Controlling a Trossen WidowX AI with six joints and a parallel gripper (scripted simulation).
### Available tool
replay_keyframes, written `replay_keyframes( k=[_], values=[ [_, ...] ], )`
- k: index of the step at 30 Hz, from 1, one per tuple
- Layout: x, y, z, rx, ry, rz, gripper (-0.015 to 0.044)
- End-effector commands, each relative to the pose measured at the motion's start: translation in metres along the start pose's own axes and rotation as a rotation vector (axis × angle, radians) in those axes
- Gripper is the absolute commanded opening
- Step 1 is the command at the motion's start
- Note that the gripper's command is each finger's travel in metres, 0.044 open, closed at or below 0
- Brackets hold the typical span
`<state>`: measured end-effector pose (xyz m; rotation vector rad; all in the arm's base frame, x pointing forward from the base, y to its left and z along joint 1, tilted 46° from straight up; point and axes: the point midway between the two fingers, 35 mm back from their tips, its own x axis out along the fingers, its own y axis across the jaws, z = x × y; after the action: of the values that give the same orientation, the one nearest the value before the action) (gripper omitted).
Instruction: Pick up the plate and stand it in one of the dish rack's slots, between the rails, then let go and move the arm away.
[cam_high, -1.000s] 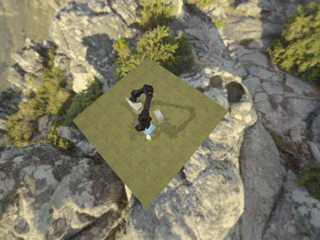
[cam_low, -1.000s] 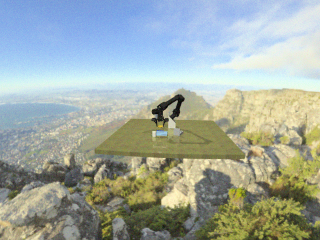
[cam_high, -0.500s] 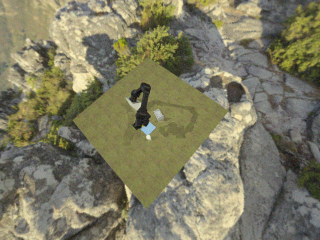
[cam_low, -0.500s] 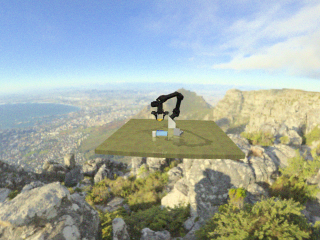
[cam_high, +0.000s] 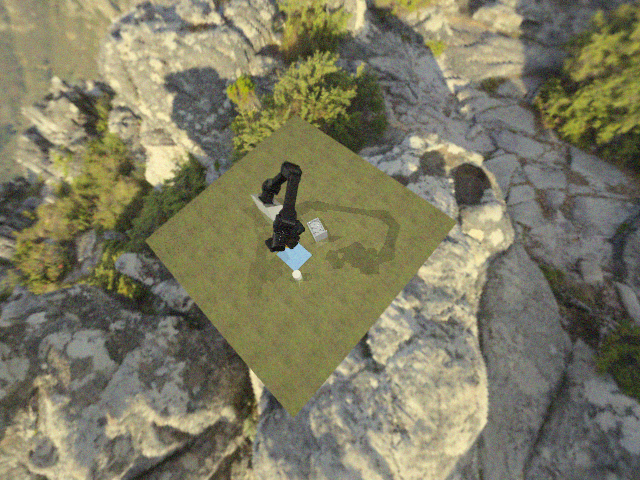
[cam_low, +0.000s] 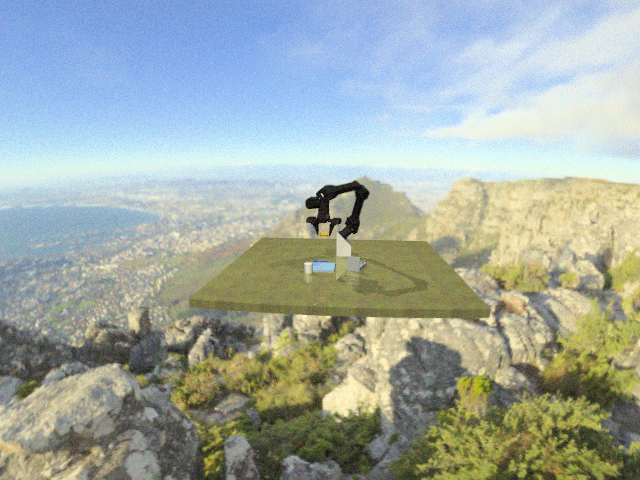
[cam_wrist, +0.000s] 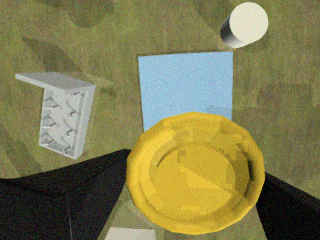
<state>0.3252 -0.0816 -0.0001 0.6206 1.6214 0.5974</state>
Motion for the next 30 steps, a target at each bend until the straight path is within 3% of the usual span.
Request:
replay_keyframes(
  k=[1,30],
  values=[
    [-0.005,0.021,-0.004,0.111,-0.006,-0.002,0.0000],
    [-0.008,0.147,-0.069,1.112,-0.001,0.004,0.0000]
  ],
)
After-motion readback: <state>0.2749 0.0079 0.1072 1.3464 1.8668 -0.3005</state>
